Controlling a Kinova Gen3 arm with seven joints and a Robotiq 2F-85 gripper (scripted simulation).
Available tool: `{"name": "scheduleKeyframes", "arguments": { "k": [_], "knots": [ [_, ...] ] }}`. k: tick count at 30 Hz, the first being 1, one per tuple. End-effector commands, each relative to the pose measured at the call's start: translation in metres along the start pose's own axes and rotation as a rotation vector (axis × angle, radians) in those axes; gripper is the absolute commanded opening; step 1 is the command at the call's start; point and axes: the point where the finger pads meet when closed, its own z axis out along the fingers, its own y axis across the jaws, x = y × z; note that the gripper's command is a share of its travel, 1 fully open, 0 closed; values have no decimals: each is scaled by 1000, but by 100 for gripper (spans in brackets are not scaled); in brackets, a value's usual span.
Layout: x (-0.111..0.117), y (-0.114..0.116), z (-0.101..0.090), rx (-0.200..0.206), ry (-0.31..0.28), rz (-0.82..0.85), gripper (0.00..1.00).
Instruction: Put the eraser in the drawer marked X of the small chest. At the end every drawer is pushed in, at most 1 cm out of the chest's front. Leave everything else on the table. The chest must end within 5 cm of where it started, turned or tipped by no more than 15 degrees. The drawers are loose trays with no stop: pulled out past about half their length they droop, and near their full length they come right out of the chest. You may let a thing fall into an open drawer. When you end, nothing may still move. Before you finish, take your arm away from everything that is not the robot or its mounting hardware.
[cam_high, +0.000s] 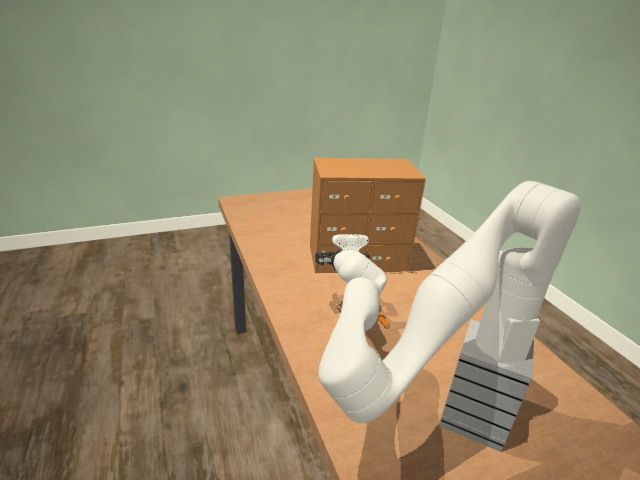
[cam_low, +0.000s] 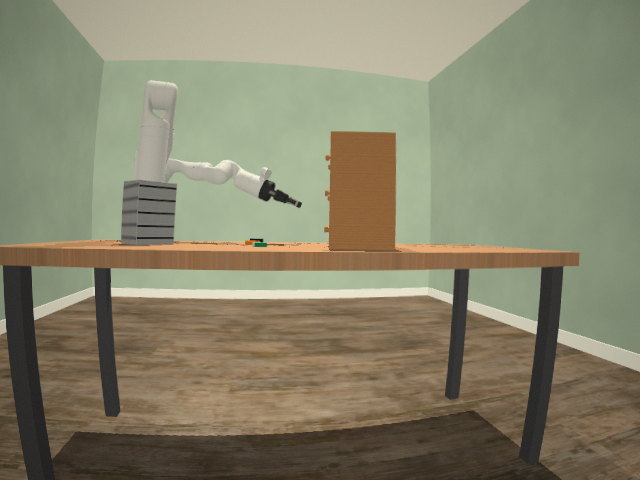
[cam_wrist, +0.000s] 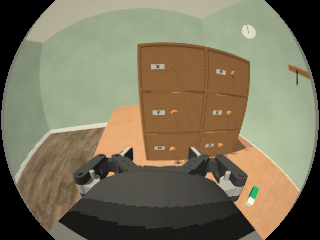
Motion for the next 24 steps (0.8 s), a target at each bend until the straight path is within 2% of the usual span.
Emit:
{"name": "scheduleKeyframes", "arguments": {
  "k": [1, 24],
  "knots": [
    [-1, -1, 1, 5, 14, -12, 100],
    [-3, -1, 4, 5, 49, -12, 100]
  ]
}}
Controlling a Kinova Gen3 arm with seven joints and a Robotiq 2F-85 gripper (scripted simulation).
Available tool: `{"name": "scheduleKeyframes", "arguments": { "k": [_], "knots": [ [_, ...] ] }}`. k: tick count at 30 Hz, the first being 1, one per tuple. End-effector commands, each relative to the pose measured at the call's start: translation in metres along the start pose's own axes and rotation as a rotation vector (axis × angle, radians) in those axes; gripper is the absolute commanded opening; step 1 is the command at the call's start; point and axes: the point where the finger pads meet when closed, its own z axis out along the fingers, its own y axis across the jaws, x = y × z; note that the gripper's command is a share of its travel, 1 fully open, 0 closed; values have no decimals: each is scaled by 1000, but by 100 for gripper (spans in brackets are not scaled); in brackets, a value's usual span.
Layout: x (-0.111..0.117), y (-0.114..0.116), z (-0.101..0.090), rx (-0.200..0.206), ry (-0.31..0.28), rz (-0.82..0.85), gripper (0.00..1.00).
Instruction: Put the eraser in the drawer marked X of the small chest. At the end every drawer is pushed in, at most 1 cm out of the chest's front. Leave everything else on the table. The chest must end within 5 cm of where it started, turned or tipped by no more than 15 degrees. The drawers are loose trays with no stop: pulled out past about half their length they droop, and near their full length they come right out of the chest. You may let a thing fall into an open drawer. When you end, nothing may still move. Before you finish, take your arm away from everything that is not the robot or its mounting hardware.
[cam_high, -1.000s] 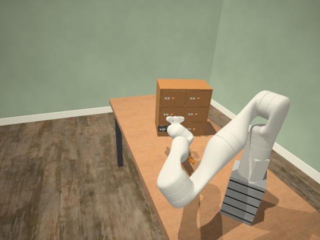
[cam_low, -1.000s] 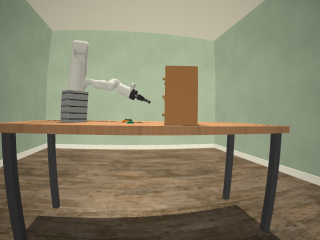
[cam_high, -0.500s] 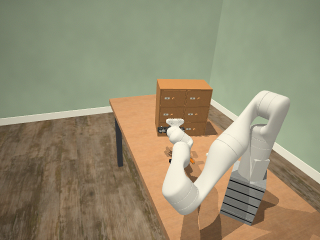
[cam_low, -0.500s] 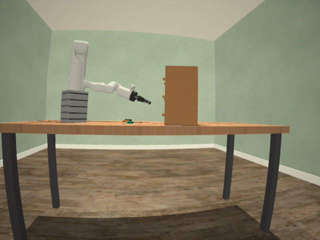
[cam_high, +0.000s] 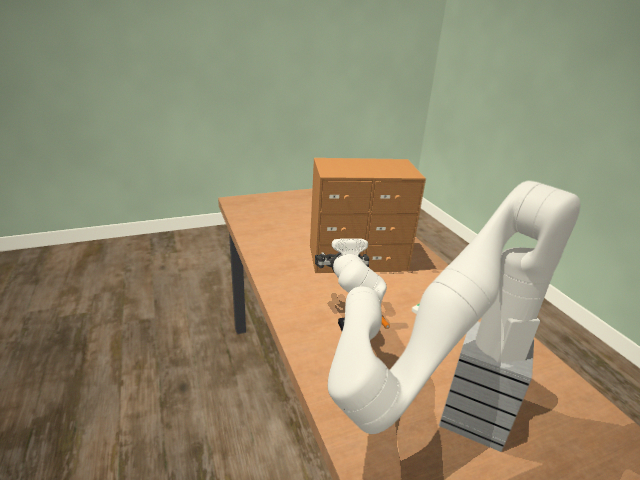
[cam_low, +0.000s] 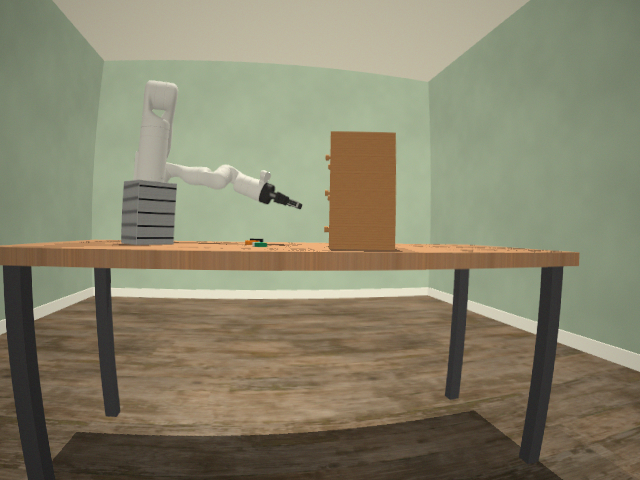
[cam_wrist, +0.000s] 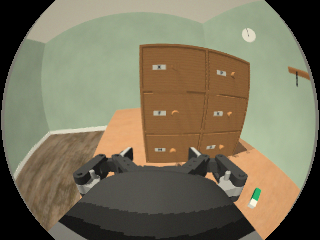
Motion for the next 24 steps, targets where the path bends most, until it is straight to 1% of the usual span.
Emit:
{"name": "scheduleKeyframes", "arguments": {
  "k": [1, 9, 13, 18, 20, 24],
  "knots": [
    [1, 0, 0, 1, 2, -1, 100],
    [0, 0, 0, 1, 2, -1, 100],
    [-3, 0, 1, 1, 2, -1, 100],
    [-17, 0, 6, 1, 2, -1, 100],
    [-17, 0, 6, 1, 2, -1, 100],
    [-35, 0, 13, 1, 2, -1, 100]
  ]
}}
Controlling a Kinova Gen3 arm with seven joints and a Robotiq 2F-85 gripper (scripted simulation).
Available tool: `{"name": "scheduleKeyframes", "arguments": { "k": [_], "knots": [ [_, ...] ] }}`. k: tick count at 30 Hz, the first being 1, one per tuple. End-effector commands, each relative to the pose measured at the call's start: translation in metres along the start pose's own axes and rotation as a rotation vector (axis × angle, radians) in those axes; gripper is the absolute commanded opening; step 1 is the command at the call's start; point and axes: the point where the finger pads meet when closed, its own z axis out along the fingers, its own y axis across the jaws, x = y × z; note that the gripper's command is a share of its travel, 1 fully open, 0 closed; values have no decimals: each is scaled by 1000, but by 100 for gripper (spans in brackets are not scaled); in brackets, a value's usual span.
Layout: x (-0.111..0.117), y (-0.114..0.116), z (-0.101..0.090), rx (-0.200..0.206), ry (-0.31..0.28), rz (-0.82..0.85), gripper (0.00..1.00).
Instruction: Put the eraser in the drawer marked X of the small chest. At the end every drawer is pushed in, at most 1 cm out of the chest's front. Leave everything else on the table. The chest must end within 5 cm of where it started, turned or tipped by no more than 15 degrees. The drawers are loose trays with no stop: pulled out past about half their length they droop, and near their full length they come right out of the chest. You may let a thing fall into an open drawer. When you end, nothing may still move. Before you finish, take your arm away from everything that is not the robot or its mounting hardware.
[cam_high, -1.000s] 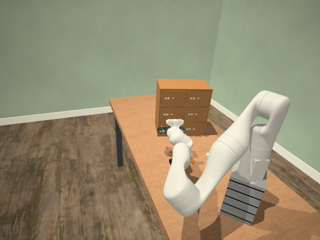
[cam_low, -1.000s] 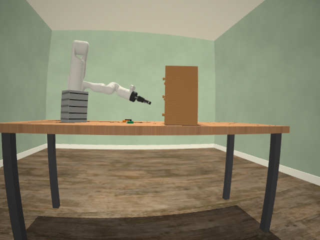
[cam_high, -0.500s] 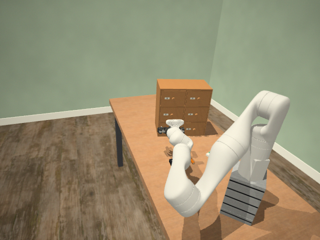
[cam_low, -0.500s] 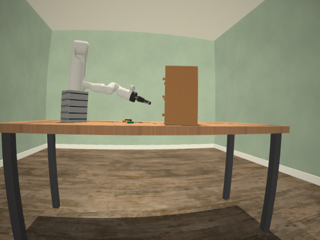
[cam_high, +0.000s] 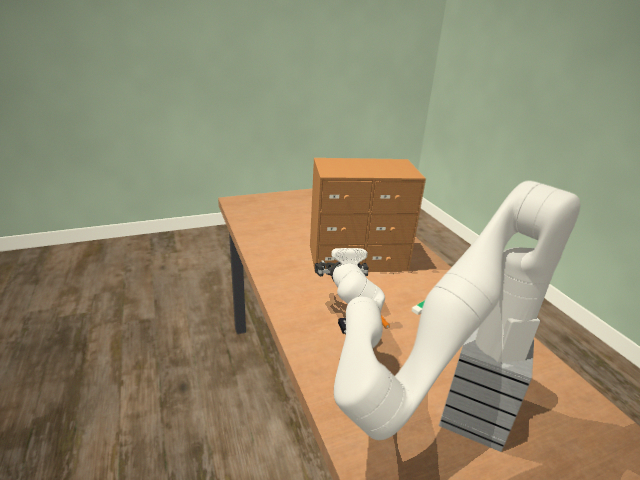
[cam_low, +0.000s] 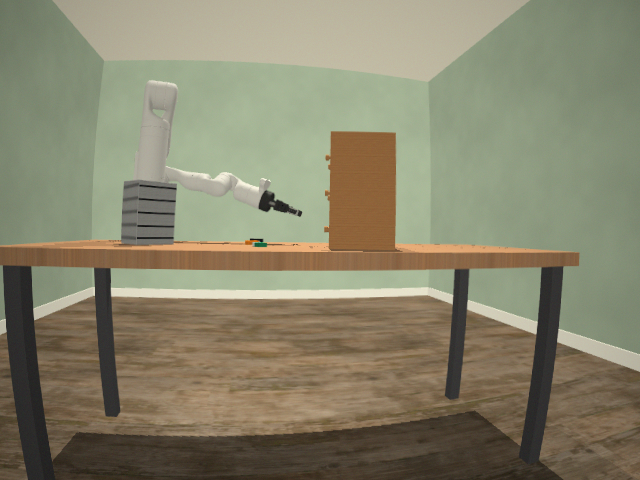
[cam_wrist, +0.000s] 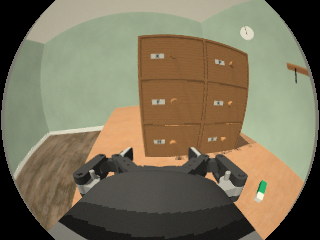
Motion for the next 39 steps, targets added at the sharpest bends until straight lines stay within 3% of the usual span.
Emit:
{"name": "scheduleKeyframes", "arguments": {
  "k": [1, 11, 39],
  "knots": [
    [-14, -1, 5, 5, 0, -12, 100],
    [-54, -1, 20, 5, 0, -12, 100],
    [-61, -1, 23, 5, 0, -12, 100]
  ]
}}
